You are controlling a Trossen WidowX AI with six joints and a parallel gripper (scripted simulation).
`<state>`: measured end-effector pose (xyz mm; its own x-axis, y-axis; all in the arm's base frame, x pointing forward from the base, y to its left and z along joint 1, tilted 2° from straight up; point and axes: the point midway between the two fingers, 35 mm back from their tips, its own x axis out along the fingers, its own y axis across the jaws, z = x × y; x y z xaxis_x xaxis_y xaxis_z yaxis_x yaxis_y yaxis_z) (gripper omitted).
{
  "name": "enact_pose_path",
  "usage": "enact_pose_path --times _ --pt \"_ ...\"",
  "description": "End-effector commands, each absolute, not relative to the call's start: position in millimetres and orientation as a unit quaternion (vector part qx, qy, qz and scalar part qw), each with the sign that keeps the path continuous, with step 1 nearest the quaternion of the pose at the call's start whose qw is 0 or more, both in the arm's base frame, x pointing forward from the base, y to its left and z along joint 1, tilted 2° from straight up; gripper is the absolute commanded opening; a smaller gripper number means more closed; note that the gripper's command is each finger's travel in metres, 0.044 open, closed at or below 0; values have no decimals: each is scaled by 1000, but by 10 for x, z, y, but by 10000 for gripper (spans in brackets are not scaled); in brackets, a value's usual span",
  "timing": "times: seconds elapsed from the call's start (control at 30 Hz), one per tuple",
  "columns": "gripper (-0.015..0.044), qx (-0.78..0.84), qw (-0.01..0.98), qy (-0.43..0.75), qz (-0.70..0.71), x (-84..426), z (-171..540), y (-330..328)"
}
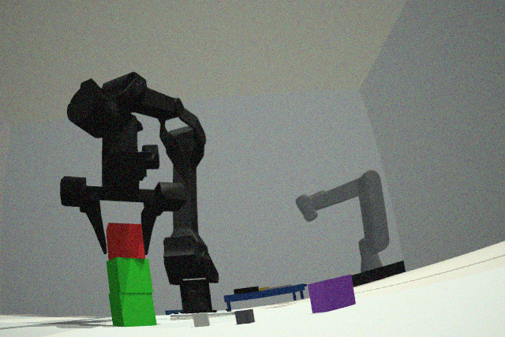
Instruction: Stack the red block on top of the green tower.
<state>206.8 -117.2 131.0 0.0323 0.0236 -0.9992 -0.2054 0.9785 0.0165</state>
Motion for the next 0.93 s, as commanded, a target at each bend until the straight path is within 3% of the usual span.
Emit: enact_pose_path --times 0.0,0.1,0.9 --pt "368 -66 715 691 80 2068 1310 -1172" --pt "440 -66 715 691 80 2068 1310 -1172" --pt "440 -66 715 691 80 2068 1310 -1172"
